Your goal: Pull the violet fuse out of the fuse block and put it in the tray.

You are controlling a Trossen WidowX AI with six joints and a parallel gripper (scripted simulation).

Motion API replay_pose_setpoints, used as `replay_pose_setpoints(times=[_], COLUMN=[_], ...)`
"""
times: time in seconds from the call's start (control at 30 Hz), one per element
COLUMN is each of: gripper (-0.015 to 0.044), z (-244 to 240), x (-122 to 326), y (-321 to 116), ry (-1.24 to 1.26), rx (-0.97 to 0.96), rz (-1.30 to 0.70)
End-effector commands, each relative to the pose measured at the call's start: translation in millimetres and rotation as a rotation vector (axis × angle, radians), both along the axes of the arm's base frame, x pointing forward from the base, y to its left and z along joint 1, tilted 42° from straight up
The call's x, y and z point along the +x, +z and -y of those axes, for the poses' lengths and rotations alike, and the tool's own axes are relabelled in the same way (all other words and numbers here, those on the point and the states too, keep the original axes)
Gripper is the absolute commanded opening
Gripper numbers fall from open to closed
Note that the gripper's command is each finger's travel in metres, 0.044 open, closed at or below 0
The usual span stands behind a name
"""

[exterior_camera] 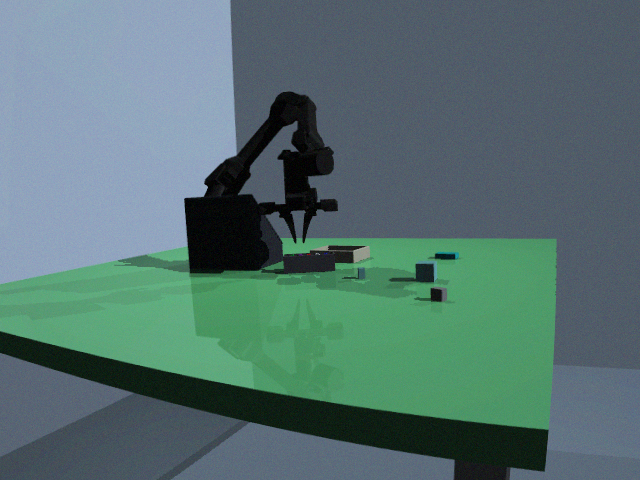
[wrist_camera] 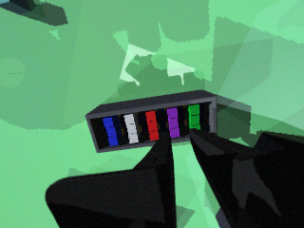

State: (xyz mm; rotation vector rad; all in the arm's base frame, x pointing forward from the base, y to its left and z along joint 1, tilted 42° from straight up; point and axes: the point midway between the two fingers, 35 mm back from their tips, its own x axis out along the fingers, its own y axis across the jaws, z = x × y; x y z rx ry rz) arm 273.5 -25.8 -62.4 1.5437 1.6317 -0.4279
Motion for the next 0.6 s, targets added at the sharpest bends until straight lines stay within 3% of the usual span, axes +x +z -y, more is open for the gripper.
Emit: replay_pose_setpoints(times=[0.0, 0.57], gripper=[0.0074, 0.0074], z=[-3, -15], x=[0, 2], y=[-3, -15], ry=[-0.005, -0.004], rx=[0.007, 0.009], rz=[-0.003, -0.003])
